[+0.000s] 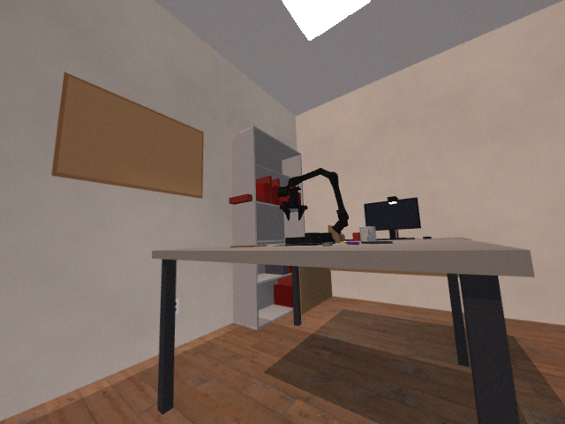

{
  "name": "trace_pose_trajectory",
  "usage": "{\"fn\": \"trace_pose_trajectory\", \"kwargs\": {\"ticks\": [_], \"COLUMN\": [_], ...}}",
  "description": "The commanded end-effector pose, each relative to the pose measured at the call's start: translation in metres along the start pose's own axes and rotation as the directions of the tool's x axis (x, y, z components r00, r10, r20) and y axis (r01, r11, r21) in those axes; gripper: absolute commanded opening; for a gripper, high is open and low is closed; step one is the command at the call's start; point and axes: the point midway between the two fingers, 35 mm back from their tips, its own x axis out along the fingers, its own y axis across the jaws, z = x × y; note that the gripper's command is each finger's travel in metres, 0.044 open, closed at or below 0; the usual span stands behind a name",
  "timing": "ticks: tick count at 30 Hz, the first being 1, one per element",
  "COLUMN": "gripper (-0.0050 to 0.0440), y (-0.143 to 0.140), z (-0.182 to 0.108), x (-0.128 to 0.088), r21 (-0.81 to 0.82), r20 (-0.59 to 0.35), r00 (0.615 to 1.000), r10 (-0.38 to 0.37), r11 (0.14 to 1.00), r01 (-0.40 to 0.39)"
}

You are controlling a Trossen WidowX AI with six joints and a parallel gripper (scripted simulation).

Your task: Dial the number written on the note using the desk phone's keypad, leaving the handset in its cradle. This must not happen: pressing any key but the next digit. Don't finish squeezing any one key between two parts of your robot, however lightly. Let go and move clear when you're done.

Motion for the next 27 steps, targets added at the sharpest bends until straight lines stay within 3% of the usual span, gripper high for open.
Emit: {"fn": "trace_pose_trajectory", "kwargs": {"ticks": [1, 17, 18, 20, 23, 27], "gripper": [0.0400, 0.0400, 0.0424, 0.0440, 0.0440, 0.0440], "y": [0.000, 0.000, 0.002, 0.016, 0.045, 0.066], "z": [0.000, 0.000, -0.001, -0.006, -0.020, -0.033], "x": [0.000, 0.000, 0.001, 0.008, 0.025, 0.041], "r21": [0.000, 0.000, -0.020, -0.182, -0.451, -0.689], "r20": [0.000, 0.000, 0.000, -0.003, -0.012, -0.024], "r00": [1.000, 1.000, 1.000, 1.000, 1.000, 0.999], "r10": [0.000, 0.000, 0.001, 0.008, 0.019, 0.026], "r11": [1.000, 1.000, 1.000, 0.983, 0.892, 0.724], "r01": [0.000, 0.000, -0.001, -0.008, -0.023, -0.035]}}
